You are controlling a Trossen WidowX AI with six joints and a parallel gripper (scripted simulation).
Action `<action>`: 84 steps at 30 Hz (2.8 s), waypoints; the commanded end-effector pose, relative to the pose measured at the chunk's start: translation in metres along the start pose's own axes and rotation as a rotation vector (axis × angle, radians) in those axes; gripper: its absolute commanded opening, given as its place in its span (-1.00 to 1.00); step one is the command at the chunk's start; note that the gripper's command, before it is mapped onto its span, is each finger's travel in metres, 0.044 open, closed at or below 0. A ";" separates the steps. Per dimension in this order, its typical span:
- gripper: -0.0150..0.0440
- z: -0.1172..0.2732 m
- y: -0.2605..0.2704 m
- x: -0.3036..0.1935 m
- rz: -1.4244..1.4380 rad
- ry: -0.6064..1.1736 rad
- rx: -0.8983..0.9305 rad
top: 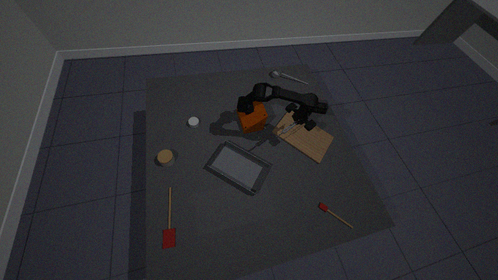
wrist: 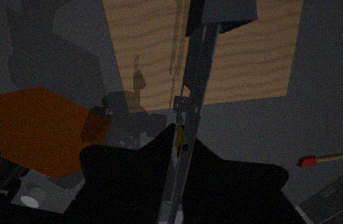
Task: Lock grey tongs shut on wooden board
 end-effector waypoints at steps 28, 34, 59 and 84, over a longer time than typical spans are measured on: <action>-1.00 -0.009 0.044 0.038 1.195 0.004 0.023; -1.00 -0.011 0.053 0.044 1.426 0.003 0.028; -1.00 -0.016 0.077 0.060 2.059 -0.003 0.044; -1.00 -0.034 0.091 0.063 2.059 0.154 -0.338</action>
Point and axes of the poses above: the point midway between the two fingers, 35 mm back from their tips, its own z axis back along the fingers, its own y axis across the jaws, x = y × z, the point moved 4 cm from there along z, back along the fingers, and after that the axes turned 9 degrees about -z, right-handed, at the moved point
